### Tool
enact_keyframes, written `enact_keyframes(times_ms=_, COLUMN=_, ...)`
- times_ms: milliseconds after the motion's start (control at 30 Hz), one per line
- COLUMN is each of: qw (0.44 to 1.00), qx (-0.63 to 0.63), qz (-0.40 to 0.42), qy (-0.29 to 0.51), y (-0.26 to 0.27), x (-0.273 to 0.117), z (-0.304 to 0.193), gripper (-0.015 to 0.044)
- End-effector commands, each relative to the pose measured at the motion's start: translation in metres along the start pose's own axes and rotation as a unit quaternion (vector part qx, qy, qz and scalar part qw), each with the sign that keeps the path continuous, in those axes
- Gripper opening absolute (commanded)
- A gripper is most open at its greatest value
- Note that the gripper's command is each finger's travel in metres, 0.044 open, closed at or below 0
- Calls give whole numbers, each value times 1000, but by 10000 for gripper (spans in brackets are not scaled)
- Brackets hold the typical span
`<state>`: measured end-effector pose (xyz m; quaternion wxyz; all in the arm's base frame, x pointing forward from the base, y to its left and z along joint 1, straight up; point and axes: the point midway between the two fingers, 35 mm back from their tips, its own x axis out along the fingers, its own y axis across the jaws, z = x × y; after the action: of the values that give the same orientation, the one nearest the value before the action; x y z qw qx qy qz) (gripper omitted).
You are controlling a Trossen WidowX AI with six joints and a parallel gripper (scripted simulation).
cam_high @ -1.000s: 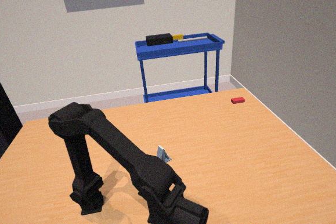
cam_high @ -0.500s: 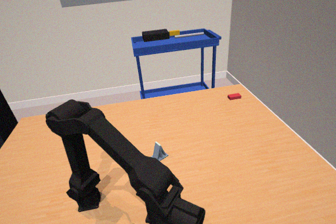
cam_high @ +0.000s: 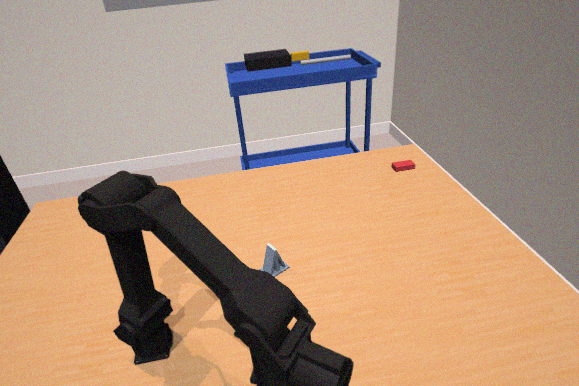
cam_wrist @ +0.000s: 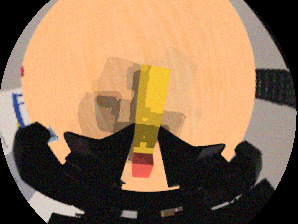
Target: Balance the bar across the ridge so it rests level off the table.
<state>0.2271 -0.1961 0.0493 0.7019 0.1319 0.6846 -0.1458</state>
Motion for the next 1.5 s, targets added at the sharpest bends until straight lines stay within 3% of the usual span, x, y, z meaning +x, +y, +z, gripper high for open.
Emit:
enact_keyframes(times_ms=0, qw=1000, qx=0, qz=0, qy=0, y=0, x=0, z=0, gripper=124)
enact_keyframes(times_ms=67, qw=1000, qx=0, qz=0, qy=0, y=0, x=0, z=0, gripper=111)
enact_keyframes(times_ms=233, qw=1000, qx=0, qz=0, qy=0, y=-1, x=-8, z=2, gripper=0)
enact_keyframes(times_ms=1467, qw=1000, qx=2, qz=2, qy=-1, y=-1, x=-102, z=3, gripper=0)
